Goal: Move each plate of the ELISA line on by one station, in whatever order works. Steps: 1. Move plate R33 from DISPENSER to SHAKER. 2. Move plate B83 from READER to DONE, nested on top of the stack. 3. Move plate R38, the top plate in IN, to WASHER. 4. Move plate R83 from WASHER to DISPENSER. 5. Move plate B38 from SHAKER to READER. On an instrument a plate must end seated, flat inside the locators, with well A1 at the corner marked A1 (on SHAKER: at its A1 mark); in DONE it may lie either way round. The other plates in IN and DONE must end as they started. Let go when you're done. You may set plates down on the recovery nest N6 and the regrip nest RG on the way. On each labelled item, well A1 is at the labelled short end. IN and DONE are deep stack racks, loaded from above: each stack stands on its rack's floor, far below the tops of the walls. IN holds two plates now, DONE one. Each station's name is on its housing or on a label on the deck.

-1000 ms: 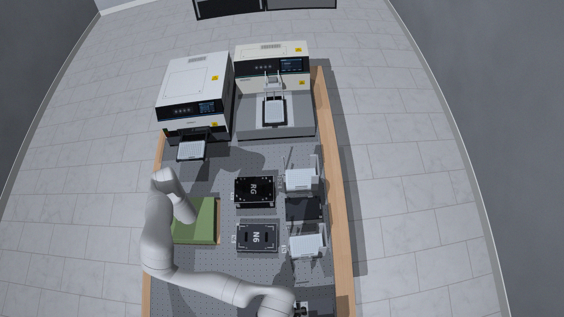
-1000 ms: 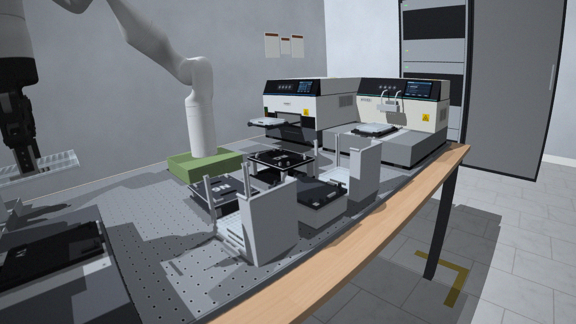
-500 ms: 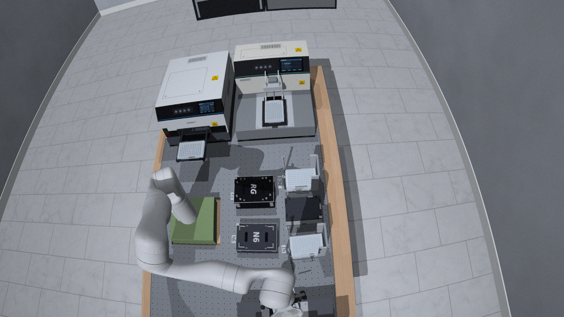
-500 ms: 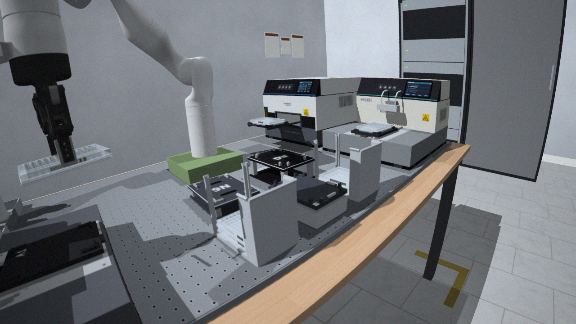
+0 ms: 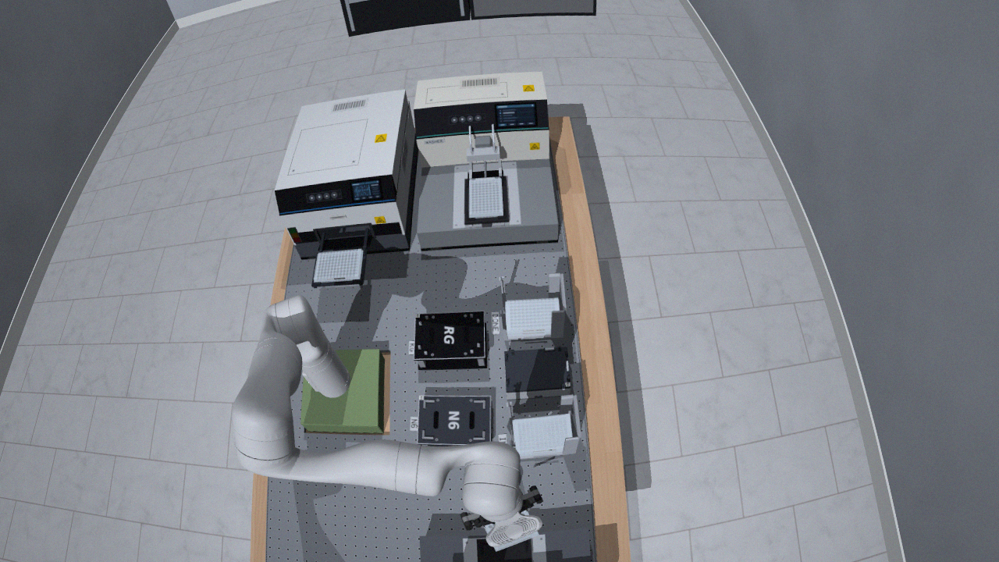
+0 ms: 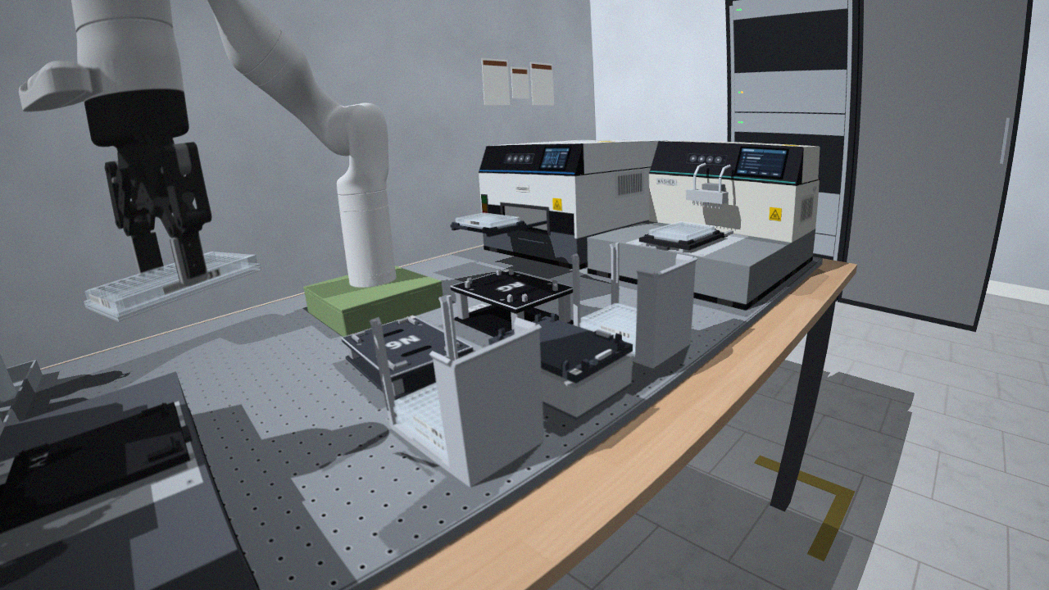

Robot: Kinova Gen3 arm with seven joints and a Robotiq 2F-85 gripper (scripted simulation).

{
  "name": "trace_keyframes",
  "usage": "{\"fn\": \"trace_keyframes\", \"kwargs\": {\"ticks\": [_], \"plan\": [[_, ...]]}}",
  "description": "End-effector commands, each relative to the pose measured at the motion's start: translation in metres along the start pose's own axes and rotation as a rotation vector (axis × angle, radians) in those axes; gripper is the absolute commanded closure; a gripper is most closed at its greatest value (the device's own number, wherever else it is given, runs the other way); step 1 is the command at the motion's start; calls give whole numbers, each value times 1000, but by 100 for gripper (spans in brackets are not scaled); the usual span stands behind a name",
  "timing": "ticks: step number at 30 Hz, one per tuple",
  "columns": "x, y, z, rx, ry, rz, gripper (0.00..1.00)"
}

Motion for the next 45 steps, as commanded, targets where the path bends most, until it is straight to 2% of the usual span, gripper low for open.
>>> {"fn": "trace_keyframes", "kwargs": {"ticks": [1, 45], "plan": [[3, 4, -4, 31, 2, 12, 6], [2, 109, -89, 464, 5, 11, 6]]}}
Point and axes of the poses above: the point where the finger pads meet when closed, its own x axis back along the fingers, its own z axis across the jaws, y = z × x, the point moved 7 cm from there along x, back along the fingers, and after that the axes turned 15 degrees about x, right-handed, at the moved point
